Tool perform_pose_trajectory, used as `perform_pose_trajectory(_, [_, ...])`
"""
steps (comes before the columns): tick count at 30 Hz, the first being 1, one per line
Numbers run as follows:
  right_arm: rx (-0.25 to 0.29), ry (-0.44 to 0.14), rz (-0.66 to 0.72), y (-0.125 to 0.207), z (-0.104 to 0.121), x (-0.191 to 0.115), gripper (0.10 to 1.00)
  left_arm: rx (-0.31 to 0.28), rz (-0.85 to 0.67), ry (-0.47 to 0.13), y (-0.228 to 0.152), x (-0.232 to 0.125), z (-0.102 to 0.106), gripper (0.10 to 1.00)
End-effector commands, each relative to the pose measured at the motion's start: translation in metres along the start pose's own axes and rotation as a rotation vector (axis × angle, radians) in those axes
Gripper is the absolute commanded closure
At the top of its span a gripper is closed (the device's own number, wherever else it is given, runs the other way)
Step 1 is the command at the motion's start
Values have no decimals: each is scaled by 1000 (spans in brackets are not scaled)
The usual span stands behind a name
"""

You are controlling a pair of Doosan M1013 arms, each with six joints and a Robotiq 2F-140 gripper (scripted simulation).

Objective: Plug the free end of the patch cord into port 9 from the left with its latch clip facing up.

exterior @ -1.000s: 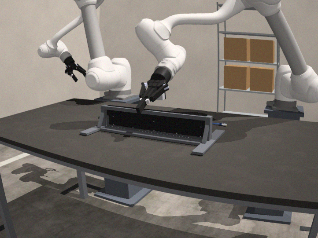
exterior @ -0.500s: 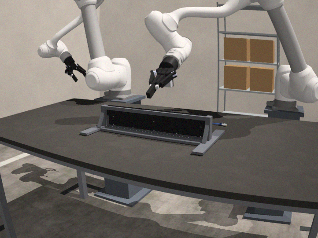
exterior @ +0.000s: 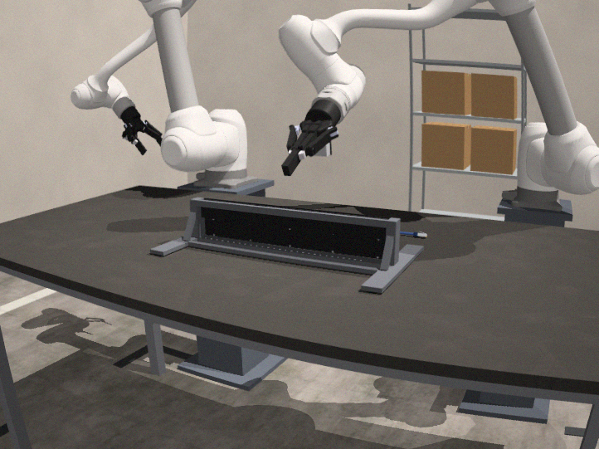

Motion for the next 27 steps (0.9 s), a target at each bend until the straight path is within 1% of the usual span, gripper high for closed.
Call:
perform_pose_trajectory(1, [0,1,0,0,0,0,98,0,-1,-2,-2,-2,0,999])
perform_pose_trajectory(9, [0,1,0,0,0,0,98,0,-1,-2,-14,-5,0,999])
perform_pose_trajectory(21, [0,1,0,0,0,0,98,0,-1,-2,-54,-15,0,999])
perform_pose_trajectory(27, [0,1,0,0,0,0,98,0,-1,-2,-63,-17,0,999])
Point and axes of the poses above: on each arm, the point where the finger pads meet when closed, its own z axis out along the fingers, its own y axis across the jaws, x = y × z, the point moved 6 cm from there along -z, back along the fingers, and after that the axes turned 14 degrees about z, right-handed, at the moved point
